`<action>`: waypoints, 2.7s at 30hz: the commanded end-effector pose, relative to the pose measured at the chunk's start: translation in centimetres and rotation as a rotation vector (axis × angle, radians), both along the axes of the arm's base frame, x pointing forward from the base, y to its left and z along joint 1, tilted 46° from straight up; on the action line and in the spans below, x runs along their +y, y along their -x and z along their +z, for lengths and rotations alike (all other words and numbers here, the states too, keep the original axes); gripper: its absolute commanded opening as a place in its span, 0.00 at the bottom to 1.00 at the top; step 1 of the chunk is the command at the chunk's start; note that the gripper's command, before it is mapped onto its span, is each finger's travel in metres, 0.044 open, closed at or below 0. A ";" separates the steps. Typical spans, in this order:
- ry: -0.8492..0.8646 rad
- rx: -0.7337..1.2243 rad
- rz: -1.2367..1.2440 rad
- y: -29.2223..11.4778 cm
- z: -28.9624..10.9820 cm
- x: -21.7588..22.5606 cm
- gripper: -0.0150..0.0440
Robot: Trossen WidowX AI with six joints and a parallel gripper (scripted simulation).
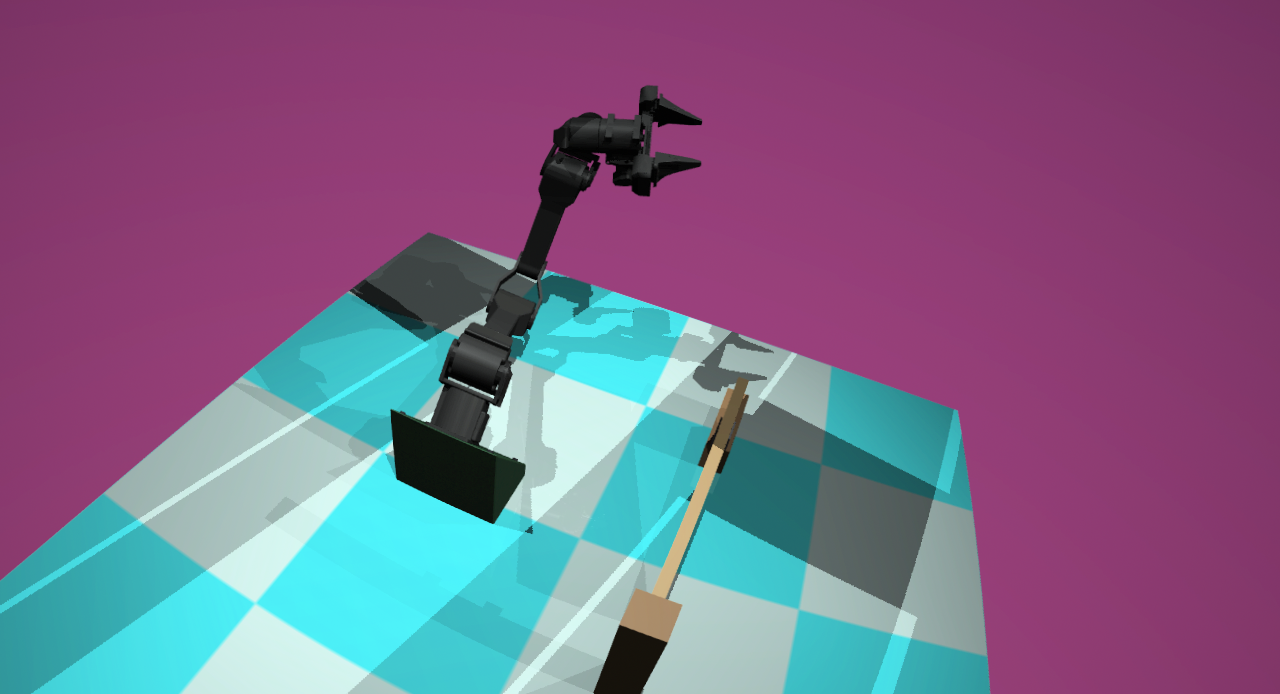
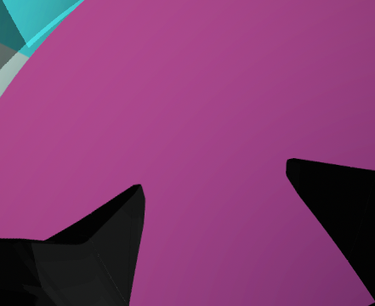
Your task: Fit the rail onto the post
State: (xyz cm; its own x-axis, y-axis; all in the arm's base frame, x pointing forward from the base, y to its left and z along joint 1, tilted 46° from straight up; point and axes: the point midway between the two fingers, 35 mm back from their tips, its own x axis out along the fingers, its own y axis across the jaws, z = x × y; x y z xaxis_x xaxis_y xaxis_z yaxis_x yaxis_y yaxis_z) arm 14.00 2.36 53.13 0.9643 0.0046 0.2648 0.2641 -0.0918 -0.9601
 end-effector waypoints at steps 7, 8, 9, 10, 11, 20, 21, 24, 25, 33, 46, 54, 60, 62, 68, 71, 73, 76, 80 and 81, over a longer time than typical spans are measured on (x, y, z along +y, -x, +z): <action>-0.149 0.027 0.028 -1.8 -0.5 -6.1 1.00; -0.186 0.039 0.034 -2.4 -0.9 -7.5 1.00; -0.218 0.053 0.039 -3.1 -1.3 -8.7 1.00; -0.243 0.066 0.042 -3.7 -1.7 -9.7 1.00; -0.294 0.078 0.043 -4.3 -2.3 -10.8 1.00; -0.554 0.304 0.062 -11.3 -10.2 -18.1 1.00; -0.560 0.328 0.066 -12.3 -11.2 -18.5 1.00; -0.588 0.423 0.078 -15.3 -14.8 -19.5 1.00; -0.605 0.465 0.086 -16.1 -16.2 -19.7 1.00; -0.698 0.851 0.181 -21.5 -28.6 -18.8 1.00; -0.712 1.596 0.528 -20.3 -48.2 -8.7 1.00; -0.701 1.736 0.622 -19.3 -51.2 -6.7 1.00; -0.701 1.736 0.621 -19.4 -51.8 -6.2 1.00; -0.701 1.736 0.621 -19.4 -52.0 -6.0 1.00; -0.701 1.736 0.620 -19.5 -52.7 -5.3 1.00; -0.701 1.736 0.620 -19.5 -53.0 -5.0 1.00; -0.701 1.736 0.620 -19.5 -53.3 -4.7 1.00; -0.701 1.736 0.620 -19.6 -53.6 -4.4 1.00; -0.701 1.736 0.621 -19.6 -54.0 -3.9 1.00; -0.701 1.736 0.621 -19.6 -54.2 -3.8 1.00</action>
